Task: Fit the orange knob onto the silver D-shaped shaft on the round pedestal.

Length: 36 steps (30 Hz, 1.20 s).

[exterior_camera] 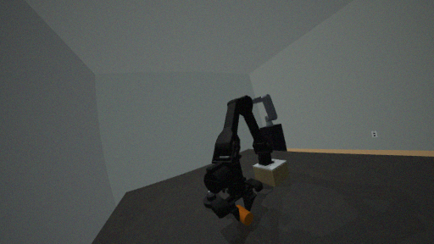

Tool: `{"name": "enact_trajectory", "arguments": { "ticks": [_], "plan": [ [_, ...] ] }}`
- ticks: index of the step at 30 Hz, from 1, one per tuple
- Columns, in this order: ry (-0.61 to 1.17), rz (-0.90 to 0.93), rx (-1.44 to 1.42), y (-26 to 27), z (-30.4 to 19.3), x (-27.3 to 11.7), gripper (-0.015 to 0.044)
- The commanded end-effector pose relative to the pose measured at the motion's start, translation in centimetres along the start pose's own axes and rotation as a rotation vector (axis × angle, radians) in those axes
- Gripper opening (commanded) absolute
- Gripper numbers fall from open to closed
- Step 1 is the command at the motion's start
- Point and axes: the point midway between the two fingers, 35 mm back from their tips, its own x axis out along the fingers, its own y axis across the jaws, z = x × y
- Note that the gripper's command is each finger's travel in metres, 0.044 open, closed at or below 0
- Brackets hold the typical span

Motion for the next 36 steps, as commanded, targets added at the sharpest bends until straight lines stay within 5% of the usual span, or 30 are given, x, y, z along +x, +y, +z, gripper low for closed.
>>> {"name": "enact_trajectory", "arguments": {
  "ticks": [1,15,32,36],
  "plan": [
    [0.003,0.002,0.102,0.1,-0.1,-0.1,0.0181],
    [0.004,0.001,0.551,0.1,-0.1,-0.1,0.0181],
    [0.004,0.001,0.557,0.1,-0.1,1.3,0.0181],
    [-0.002,-0.001,0.551,0.0,0.0,1.1,0.0260]
  ]
}}
